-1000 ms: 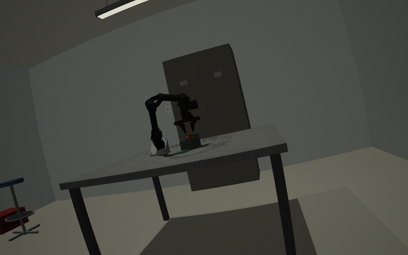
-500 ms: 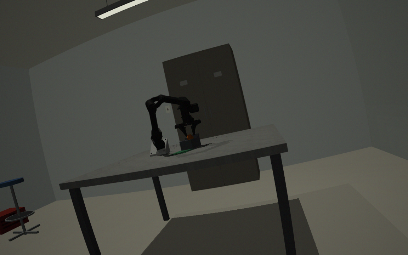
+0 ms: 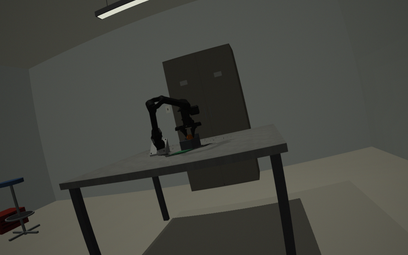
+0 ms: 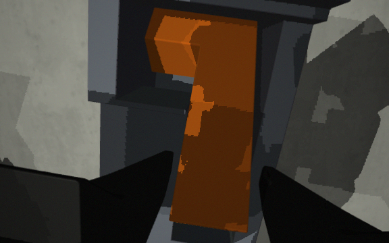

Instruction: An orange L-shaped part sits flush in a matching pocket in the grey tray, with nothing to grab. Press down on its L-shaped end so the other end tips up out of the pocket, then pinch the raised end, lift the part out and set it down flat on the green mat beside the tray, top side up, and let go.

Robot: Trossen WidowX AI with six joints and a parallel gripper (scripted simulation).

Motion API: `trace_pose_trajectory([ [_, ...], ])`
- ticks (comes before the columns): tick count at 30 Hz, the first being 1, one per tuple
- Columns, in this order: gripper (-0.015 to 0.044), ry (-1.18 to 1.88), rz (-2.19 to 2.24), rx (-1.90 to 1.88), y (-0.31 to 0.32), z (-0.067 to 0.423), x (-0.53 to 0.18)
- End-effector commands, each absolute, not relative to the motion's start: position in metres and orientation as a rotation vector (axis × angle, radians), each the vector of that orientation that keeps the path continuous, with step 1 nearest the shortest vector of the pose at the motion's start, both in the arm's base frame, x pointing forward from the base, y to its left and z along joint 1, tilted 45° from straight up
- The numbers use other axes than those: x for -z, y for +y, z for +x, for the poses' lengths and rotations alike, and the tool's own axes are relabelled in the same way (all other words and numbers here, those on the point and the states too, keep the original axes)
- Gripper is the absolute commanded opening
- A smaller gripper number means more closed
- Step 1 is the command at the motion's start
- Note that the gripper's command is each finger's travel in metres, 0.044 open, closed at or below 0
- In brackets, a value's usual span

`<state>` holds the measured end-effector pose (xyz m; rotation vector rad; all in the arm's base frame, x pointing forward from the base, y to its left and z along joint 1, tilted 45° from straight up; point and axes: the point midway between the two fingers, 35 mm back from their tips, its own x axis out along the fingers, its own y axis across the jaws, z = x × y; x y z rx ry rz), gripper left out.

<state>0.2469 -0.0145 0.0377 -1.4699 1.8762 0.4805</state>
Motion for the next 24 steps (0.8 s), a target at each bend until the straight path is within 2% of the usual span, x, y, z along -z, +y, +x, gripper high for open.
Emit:
trace_pose_trajectory([
  [1, 0.0142, 1.876, -1.467, -0.479, -0.0142, 0.2472, -0.038],
  [10, 0.0082, 1.876, -1.467, -0.479, -0.0142, 0.2472, -0.038],
  [13, 0.0003, 1.876, -1.467, -0.479, -0.0142, 0.2472, -0.038],
  [24, 0.0, 1.876, -1.47, -0.48, -0.0097, 0.2479, -0.0427],
])
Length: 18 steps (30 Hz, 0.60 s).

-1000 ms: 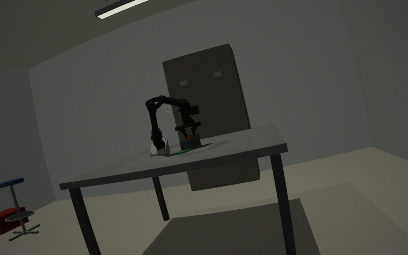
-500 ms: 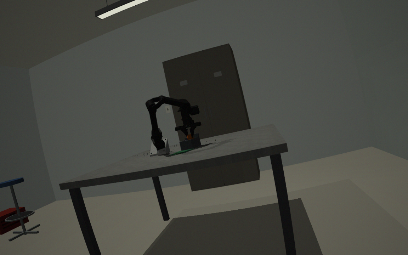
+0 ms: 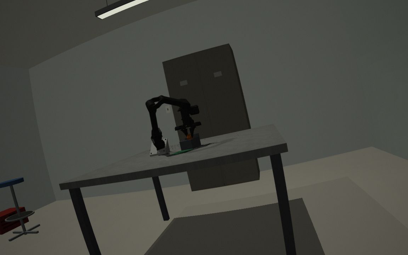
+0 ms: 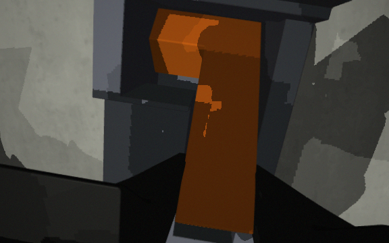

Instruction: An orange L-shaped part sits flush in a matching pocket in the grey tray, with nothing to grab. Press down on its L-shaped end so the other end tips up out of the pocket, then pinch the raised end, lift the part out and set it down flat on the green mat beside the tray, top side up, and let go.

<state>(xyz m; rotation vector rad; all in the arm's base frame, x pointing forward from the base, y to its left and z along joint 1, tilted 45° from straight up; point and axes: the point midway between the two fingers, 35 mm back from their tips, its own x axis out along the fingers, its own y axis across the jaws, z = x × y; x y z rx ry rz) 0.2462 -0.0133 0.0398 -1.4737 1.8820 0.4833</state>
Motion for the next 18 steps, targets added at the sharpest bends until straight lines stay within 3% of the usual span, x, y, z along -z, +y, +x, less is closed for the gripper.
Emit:
trace_pose_trajectory([
  [1, 0.0, 1.876, -1.471, -0.48, -0.009, 0.248, -0.044],
  [18, 0.0, 1.876, -1.475, -0.483, 0.01, 0.251, -0.063],
])
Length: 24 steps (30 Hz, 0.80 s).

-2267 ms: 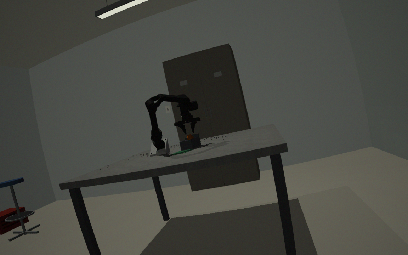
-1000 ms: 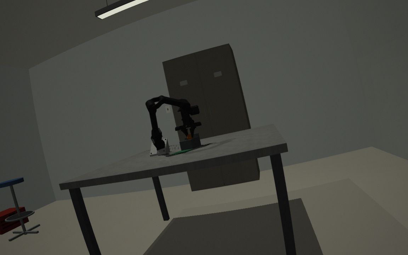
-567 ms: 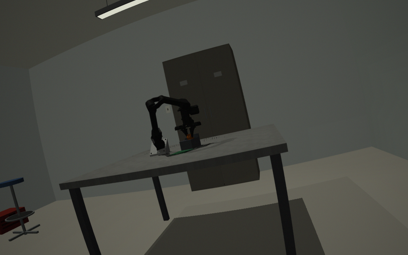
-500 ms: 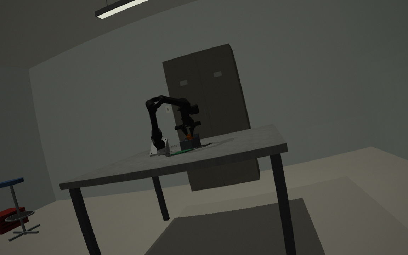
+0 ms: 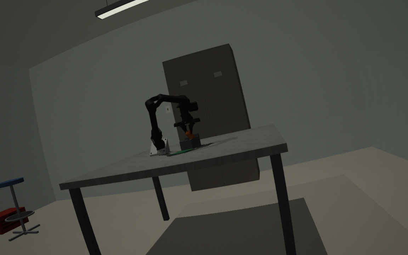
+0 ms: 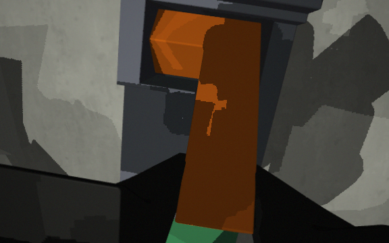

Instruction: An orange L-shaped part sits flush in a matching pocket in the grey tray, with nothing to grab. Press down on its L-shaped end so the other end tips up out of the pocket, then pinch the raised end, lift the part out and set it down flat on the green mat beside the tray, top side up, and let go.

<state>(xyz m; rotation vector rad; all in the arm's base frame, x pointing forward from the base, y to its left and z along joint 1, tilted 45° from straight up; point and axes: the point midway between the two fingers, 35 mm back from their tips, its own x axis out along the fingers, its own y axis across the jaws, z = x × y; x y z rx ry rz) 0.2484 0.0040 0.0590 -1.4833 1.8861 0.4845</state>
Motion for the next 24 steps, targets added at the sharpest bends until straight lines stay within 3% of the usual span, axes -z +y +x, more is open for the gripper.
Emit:
trace_pose_trajectory([
  [1, 0.0, 1.876, -1.475, -0.483, 0.011, 0.251, -0.064],
  [24, 0.0, 1.876, -1.475, -0.484, 0.036, 0.255, -0.09],
])
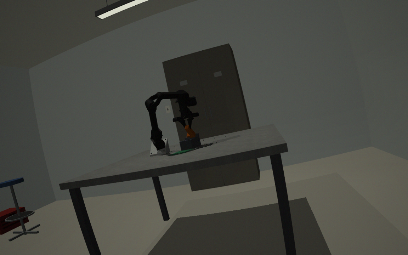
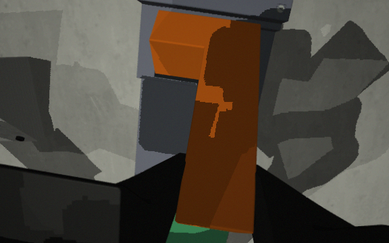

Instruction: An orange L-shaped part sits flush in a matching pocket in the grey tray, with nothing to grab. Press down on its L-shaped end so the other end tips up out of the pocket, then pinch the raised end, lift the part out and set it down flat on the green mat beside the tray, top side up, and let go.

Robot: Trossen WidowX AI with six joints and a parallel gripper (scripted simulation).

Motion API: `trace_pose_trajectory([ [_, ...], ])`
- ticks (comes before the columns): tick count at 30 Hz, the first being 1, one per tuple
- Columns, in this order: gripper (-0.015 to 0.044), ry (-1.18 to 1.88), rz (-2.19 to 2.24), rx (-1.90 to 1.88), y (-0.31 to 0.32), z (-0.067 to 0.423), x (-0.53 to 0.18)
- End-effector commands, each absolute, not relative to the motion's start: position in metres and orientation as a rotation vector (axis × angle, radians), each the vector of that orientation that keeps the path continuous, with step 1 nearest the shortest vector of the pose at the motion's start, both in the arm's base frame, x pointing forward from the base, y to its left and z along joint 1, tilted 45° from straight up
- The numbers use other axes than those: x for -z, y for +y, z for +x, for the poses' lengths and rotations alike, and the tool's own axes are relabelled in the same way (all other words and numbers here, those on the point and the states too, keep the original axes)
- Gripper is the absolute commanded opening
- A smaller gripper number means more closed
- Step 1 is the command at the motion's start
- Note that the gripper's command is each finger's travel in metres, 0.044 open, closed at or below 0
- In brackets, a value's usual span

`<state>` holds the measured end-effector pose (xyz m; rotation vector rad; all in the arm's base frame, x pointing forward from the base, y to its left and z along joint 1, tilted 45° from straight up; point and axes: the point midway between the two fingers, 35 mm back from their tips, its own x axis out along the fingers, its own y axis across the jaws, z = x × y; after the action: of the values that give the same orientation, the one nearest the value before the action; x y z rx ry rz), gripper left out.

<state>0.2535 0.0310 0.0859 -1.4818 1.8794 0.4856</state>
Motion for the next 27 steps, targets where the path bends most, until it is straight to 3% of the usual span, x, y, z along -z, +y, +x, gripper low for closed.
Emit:
trace_pose_trajectory([
  [1, 0.0, 1.876, -1.475, -0.484, 0.037, 0.255, -0.091],
  [17, 0.0, 1.876, -1.475, -0.485, 0.046, 0.256, -0.101],
  [27, 0.0, 1.878, -1.476, -0.485, 0.021, 0.243, -0.122],
])
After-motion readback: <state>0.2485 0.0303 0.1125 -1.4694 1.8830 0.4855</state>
